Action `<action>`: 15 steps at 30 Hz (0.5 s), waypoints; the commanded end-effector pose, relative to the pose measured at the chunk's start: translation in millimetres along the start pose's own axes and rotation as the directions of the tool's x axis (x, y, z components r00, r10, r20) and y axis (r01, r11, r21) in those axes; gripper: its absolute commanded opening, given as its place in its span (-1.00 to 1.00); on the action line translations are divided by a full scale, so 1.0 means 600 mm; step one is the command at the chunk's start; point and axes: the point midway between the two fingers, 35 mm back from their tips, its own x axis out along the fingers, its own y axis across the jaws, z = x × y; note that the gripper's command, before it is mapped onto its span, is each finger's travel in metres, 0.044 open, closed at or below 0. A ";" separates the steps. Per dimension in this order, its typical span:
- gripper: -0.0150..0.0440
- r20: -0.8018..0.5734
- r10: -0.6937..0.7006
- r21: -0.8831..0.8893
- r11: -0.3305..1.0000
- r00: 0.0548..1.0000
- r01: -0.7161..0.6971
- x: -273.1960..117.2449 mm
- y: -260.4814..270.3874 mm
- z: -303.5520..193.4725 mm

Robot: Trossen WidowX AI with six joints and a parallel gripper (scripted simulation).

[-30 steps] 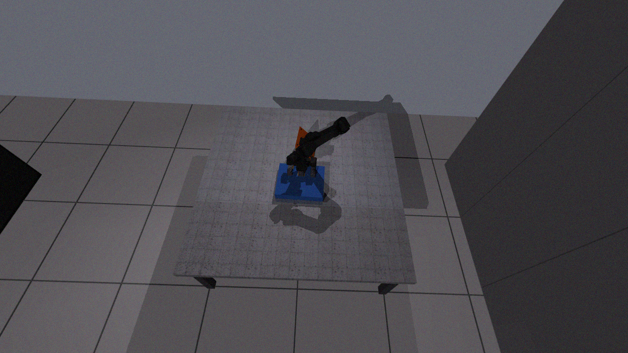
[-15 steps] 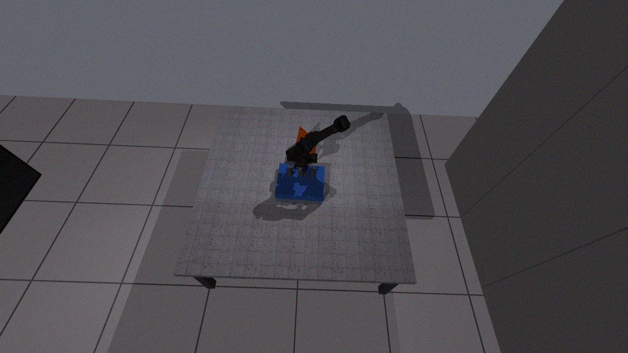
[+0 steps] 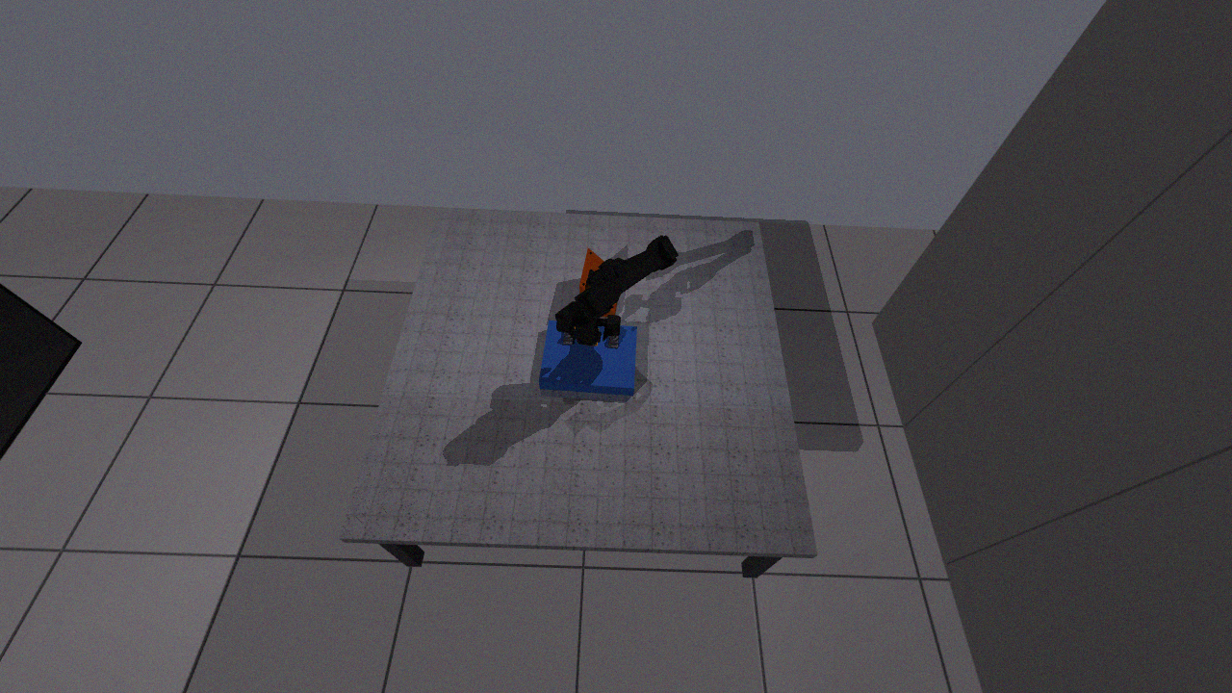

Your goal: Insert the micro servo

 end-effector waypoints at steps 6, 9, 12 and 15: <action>1.00 0.003 0.001 0.002 1.000 1.000 -0.001 -0.036 0.003 0.022; 1.00 0.000 0.002 -0.001 1.000 1.000 -0.002 -0.077 0.004 0.014; 1.00 -0.001 0.002 -0.002 1.000 1.000 -0.002 -0.089 0.005 0.011; 1.00 -0.001 0.002 -0.002 1.000 1.000 -0.002 -0.089 0.005 0.011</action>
